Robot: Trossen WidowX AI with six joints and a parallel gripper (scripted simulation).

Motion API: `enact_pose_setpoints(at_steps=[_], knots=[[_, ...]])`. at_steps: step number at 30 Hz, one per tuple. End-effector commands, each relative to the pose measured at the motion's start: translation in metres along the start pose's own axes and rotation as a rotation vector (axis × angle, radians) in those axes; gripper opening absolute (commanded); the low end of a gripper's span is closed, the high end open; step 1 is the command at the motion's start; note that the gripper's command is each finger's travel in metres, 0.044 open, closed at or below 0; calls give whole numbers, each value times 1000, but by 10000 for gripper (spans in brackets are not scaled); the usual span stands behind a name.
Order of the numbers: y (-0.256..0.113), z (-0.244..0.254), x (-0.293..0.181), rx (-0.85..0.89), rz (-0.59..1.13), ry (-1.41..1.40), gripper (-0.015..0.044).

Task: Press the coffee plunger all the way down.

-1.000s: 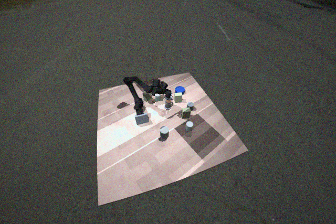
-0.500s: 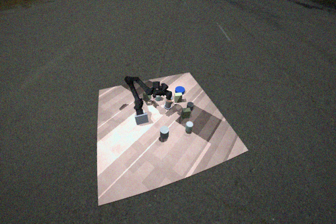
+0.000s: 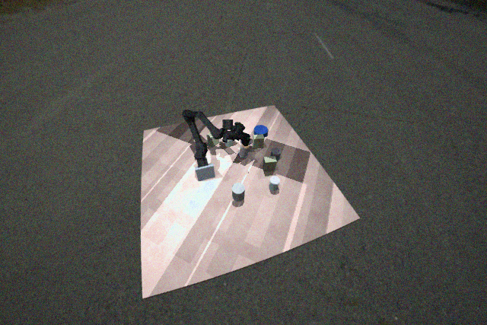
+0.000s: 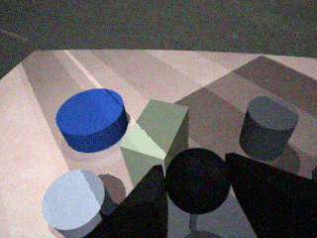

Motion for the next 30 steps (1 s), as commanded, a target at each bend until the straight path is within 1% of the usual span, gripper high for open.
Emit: enact_pose_setpoints(at_steps=[1,30], knots=[[5,1,-13,26,45,48,128],[6,-3,-12,26,45,48,128]])
Point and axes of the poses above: the point midway between the two fingers, 35 mm back from their tips, its own y axis out along the fingers, its own z axis across the jaws, x = y × z, the point moved 3 cm from there along -y, back along the fingers, and after that the axes turned 5 degrees about -y, right-handed, at the moved point
